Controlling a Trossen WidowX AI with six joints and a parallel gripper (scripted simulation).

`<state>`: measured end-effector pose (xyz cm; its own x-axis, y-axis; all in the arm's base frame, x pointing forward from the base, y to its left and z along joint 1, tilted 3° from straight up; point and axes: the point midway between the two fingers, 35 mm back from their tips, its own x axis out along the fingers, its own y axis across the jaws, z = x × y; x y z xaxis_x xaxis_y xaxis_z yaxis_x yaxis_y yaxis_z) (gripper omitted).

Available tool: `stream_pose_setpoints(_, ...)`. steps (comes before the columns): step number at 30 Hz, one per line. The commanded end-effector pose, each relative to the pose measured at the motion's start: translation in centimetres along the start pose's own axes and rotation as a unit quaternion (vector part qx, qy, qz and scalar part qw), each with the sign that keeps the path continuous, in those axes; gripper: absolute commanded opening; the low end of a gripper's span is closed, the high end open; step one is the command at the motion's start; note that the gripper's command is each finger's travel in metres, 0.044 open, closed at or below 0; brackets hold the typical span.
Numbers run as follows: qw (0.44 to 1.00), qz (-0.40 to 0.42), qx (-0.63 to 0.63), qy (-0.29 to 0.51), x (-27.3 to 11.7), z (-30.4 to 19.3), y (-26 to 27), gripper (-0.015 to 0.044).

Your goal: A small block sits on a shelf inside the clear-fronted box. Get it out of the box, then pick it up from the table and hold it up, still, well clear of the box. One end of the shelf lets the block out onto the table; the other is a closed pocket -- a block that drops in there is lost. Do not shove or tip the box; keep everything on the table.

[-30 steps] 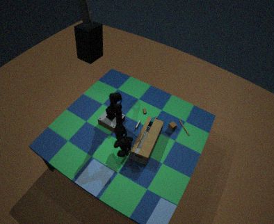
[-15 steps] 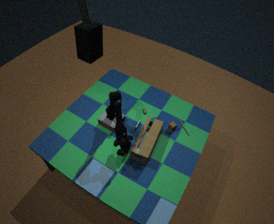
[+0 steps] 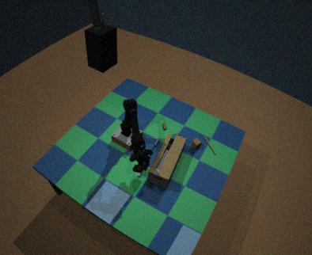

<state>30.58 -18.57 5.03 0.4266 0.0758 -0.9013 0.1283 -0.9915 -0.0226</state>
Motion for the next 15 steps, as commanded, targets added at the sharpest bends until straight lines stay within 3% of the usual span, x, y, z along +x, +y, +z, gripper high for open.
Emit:
stream_pose_setpoints(1,0.999,0.017,0.029,-0.001,-1.7,-0.1,-0.9,0.0000)
stream_pose_setpoints(15,0.989,0.068,0.130,0.005,-6.1,0.4,-3.5,0.0000)
